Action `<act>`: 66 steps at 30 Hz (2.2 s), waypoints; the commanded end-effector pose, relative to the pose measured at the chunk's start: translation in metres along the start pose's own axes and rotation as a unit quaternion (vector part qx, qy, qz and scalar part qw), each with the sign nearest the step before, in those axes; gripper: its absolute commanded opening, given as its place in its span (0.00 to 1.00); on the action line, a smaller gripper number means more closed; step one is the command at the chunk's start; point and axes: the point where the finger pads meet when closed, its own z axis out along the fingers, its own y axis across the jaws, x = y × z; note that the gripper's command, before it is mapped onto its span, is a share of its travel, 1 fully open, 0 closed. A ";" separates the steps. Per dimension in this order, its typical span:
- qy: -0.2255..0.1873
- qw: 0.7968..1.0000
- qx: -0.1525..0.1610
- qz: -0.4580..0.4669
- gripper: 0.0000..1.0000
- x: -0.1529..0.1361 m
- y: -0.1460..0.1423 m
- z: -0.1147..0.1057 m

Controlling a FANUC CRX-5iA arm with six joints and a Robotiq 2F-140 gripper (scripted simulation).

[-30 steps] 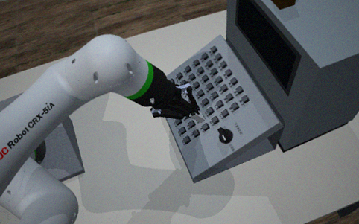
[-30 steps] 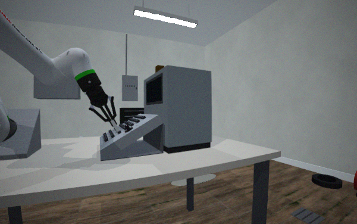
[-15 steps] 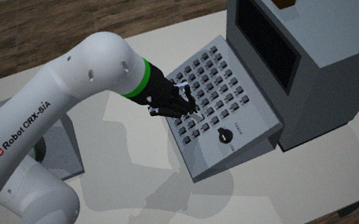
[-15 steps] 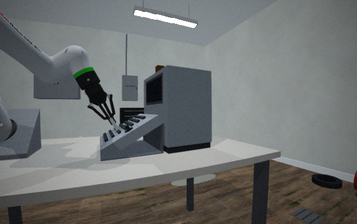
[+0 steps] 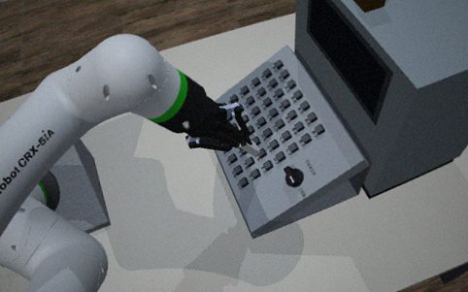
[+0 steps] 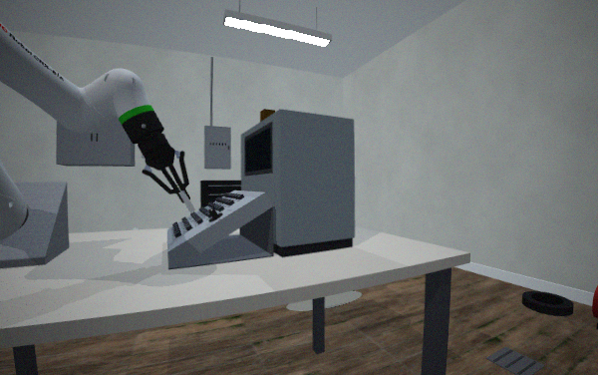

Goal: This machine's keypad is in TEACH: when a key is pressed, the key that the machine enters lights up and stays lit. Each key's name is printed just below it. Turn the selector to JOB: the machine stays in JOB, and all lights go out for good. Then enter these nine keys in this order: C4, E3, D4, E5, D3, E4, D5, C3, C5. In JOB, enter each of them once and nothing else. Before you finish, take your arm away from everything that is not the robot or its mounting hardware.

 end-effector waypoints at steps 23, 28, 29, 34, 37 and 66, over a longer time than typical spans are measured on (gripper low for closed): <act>0.000 1.000 0.001 0.000 0.00 -0.068 -0.035 -0.004; 0.000 1.000 0.001 0.000 0.00 -0.069 -0.035 -0.003; 0.000 1.000 0.001 0.000 0.00 -0.069 -0.035 -0.003; 0.000 1.000 0.001 0.000 0.00 -0.069 -0.035 0.001; 0.000 1.000 0.001 0.000 0.00 -0.069 -0.035 0.005; 0.000 1.000 0.001 0.000 0.00 -0.069 -0.035 0.018</act>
